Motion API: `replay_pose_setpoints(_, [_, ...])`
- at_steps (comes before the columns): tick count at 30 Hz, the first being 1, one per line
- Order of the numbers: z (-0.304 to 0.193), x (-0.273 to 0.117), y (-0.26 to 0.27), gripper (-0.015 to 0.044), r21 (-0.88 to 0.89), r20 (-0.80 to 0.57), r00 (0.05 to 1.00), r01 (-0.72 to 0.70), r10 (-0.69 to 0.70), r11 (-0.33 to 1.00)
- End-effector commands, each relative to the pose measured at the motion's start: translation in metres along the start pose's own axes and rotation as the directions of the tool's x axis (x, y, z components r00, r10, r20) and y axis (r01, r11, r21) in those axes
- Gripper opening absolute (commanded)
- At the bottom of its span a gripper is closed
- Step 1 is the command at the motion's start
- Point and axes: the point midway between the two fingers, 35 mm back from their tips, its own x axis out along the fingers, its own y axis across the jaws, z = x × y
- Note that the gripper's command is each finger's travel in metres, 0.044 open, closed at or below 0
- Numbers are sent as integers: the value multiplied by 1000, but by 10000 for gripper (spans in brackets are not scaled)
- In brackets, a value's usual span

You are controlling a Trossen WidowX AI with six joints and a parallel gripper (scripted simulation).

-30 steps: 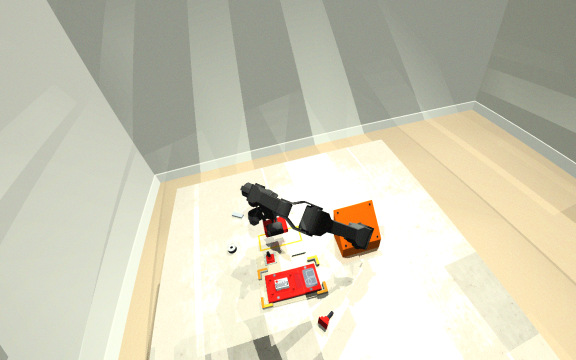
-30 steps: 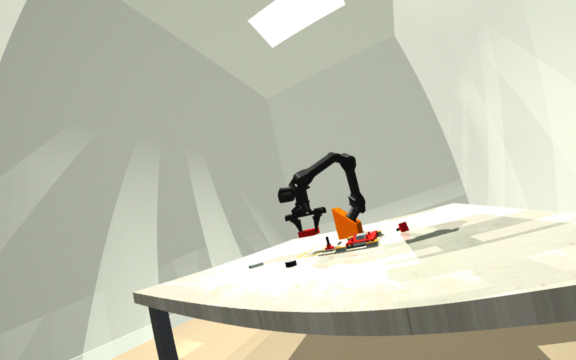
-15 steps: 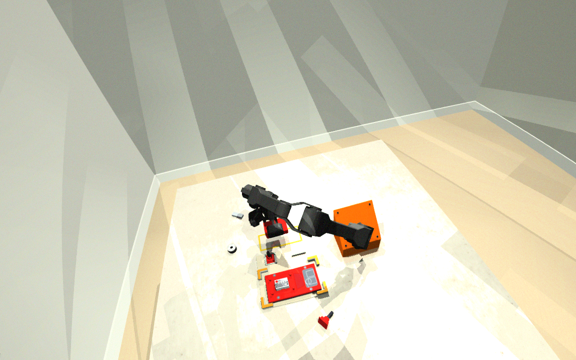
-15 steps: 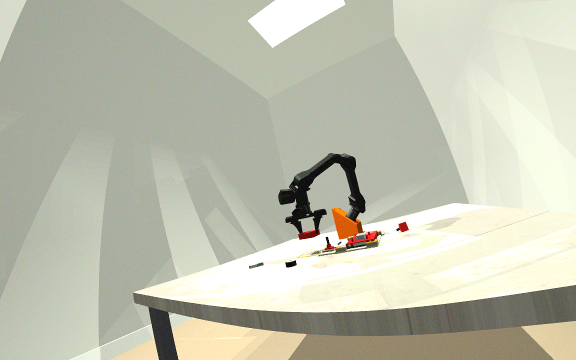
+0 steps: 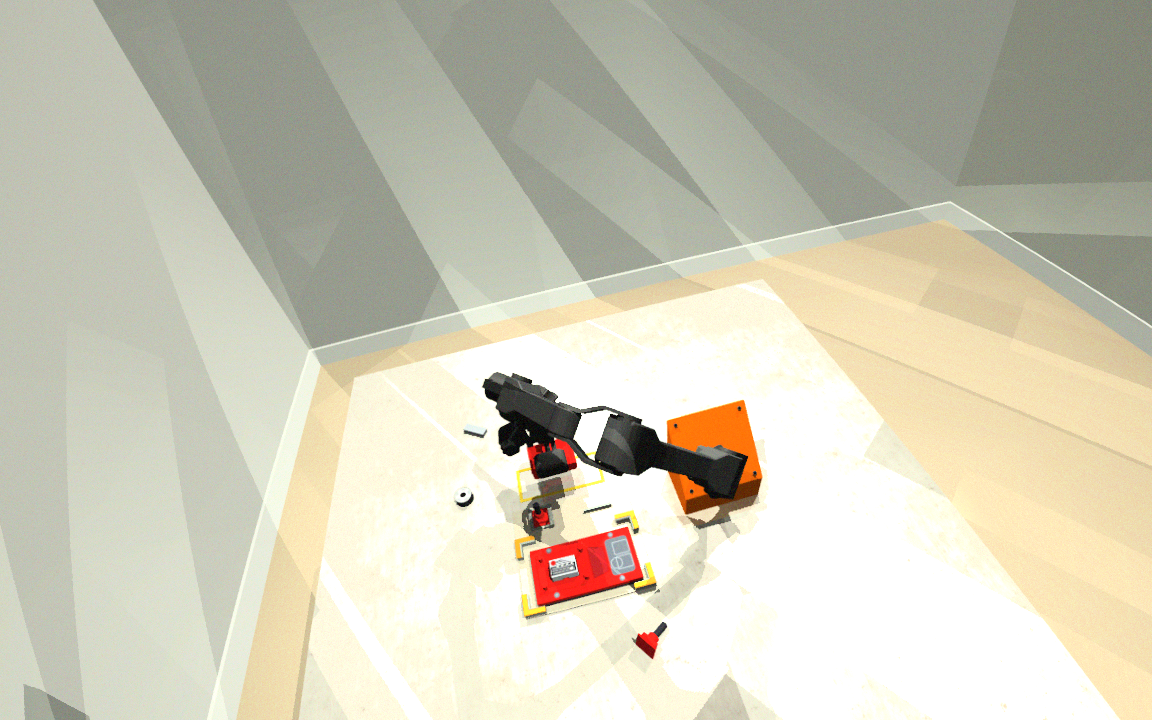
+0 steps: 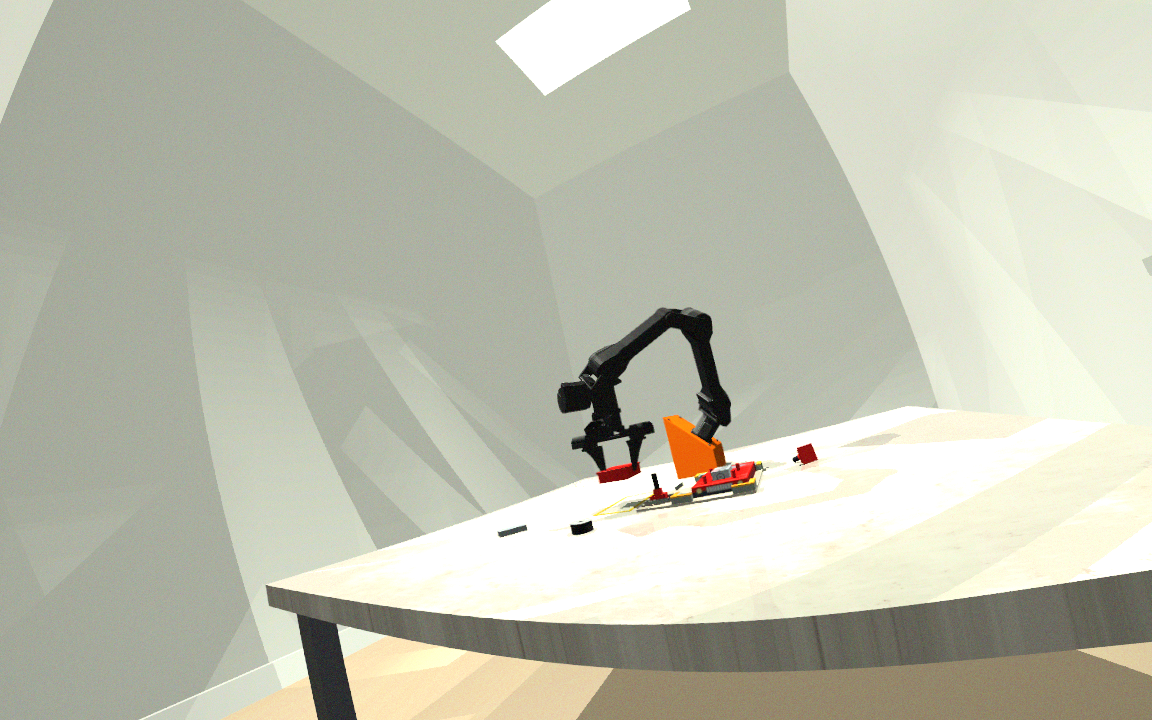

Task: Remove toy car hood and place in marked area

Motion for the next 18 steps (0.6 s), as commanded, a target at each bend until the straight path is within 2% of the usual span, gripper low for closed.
replay_pose_setpoints(1, [-2, 5, 1, 0, 8, -1, 1000, -8, 8, 1000])
replay_pose_setpoints(18, [-2, 14, 1, 0, 8, -1, 1000, -9, 9, 1000])
